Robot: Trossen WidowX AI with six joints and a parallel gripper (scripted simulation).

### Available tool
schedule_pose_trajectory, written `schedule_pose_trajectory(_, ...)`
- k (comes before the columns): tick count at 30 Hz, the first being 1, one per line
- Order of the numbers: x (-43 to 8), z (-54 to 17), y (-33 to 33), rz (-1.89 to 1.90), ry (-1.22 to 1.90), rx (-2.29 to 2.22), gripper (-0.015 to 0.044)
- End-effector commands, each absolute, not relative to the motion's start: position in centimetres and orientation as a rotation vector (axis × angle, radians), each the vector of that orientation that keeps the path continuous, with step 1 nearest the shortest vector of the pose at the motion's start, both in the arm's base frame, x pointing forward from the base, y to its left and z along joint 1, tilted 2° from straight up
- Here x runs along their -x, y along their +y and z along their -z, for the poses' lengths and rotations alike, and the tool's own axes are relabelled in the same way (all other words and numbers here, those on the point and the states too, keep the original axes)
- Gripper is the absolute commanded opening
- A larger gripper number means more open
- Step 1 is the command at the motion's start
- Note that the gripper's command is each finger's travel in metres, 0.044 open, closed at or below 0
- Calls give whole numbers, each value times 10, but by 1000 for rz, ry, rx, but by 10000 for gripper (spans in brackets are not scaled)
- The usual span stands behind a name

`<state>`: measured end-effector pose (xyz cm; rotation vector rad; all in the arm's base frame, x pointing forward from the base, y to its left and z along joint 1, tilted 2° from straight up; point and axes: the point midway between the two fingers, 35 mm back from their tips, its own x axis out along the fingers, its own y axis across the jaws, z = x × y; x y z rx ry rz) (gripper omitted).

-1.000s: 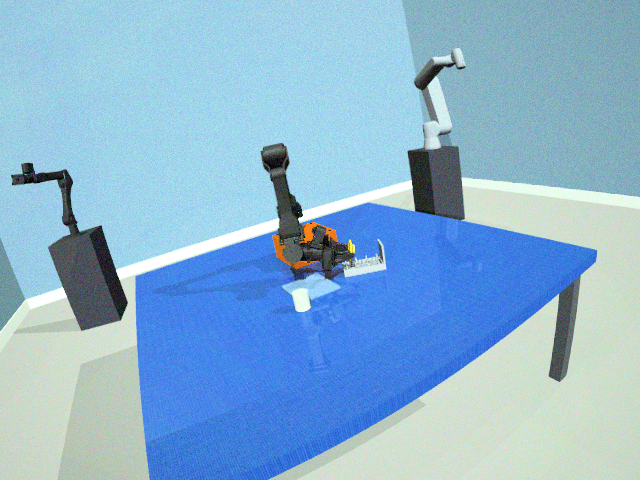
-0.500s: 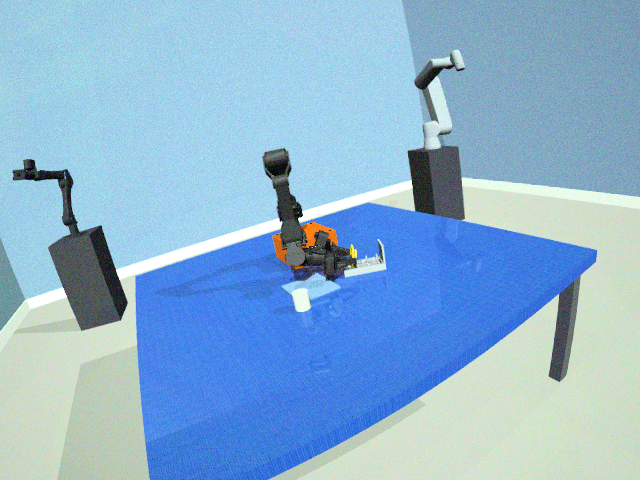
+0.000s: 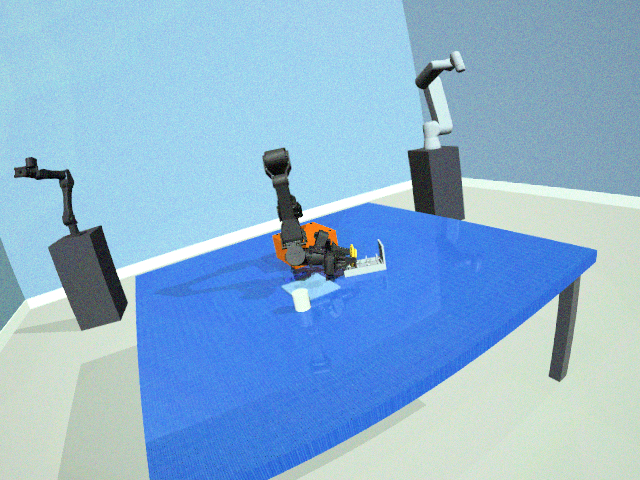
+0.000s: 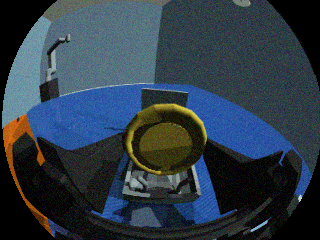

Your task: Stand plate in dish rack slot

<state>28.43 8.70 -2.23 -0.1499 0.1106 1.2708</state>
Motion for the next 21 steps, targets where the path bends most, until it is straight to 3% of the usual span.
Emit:
schedule_pose_trajectory(1,-284,22,87,-1271,111,150,210)
schedule_pose_trajectory(8,-284,22,87,-1271,111,150,394)
schedule_pose_trajectory(16,-285,21,87,-1271,110,150,400)
schedule_pose_trajectory(21,-290,-21,86,-1274,103,146,400)
